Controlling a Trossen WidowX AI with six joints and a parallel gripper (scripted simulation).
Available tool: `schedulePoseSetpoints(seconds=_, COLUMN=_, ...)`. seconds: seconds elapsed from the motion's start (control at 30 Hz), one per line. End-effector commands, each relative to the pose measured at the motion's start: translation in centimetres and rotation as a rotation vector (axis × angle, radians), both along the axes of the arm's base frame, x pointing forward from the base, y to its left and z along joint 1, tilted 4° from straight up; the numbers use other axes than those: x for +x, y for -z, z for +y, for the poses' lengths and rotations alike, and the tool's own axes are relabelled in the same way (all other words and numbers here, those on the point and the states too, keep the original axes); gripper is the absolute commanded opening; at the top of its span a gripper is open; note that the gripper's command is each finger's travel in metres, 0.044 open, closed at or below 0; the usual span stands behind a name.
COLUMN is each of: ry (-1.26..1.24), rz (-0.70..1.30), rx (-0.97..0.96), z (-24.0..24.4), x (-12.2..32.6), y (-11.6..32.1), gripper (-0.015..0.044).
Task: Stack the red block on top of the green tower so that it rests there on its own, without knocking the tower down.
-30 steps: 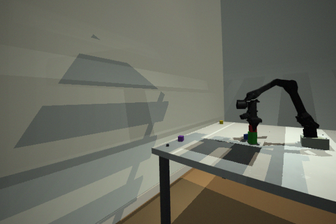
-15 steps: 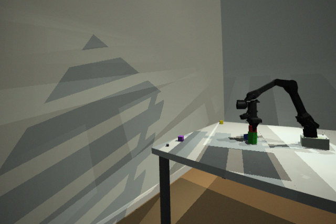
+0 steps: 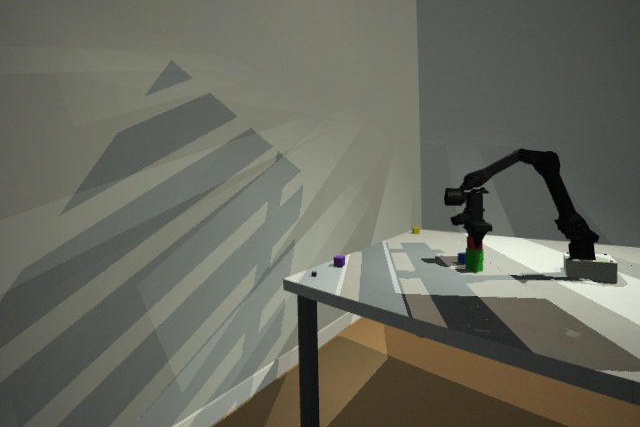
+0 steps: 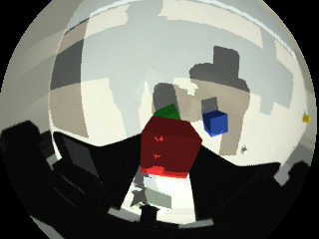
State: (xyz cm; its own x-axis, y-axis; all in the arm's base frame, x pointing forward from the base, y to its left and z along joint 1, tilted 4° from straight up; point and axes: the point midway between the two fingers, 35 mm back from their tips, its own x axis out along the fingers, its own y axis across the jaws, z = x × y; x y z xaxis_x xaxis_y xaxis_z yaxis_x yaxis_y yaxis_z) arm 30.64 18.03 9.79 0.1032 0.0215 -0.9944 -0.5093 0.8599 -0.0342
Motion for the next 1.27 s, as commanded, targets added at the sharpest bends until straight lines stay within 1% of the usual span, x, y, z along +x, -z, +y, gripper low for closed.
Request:
schedulePoseSetpoints(seconds=0.0, ry=0.0, rz=0.002, rx=-0.001, z=-0.01, x=-0.02, y=0.09, gripper=0.0079)
schedulePoseSetpoints(seconds=0.47, ry=0.0, rz=0.002, rx=-0.001, z=-0.01, x=-0.02, y=0.09, gripper=0.044)
schedulePoseSetpoints(seconds=1.23, ry=0.0, rz=0.002, rx=-0.001, z=-0.01, x=-0.02, y=0.09, gripper=0.044)
